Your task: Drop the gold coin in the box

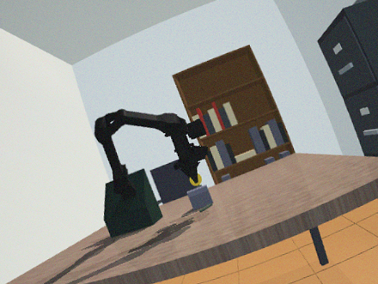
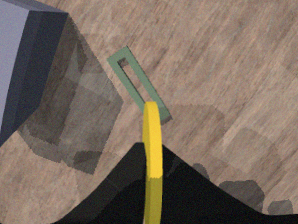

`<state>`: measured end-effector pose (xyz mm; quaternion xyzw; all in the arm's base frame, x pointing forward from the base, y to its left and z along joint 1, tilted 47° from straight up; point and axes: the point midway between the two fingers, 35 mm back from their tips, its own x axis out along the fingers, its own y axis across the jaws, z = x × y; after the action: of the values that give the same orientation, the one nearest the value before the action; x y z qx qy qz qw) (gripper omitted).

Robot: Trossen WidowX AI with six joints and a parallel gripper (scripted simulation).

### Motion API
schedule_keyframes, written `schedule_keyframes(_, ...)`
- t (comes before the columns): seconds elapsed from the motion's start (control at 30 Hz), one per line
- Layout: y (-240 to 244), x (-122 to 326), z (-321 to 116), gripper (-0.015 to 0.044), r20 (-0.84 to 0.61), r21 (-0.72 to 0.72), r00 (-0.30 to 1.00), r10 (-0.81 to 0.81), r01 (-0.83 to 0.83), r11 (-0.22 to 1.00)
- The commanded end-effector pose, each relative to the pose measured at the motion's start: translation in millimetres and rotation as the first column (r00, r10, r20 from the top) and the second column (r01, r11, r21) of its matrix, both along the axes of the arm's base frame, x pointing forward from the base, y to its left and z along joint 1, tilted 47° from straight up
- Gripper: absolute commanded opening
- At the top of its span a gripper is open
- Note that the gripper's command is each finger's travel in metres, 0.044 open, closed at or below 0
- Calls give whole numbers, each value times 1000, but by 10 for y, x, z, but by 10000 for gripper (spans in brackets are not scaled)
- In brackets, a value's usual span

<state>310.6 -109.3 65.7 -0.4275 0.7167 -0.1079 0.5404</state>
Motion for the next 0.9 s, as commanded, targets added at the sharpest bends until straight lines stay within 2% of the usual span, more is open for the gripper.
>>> schedule_keyframes(0.0,-2,3,21,0,97,-3,992,-85,86,996)
schedule_keyframes(0.27,-4,5,26,0,279,17,927,-251,257,966)
schedule_keyframes(0.87,166,-22,-149,0,283,24,924,-257,261,965)
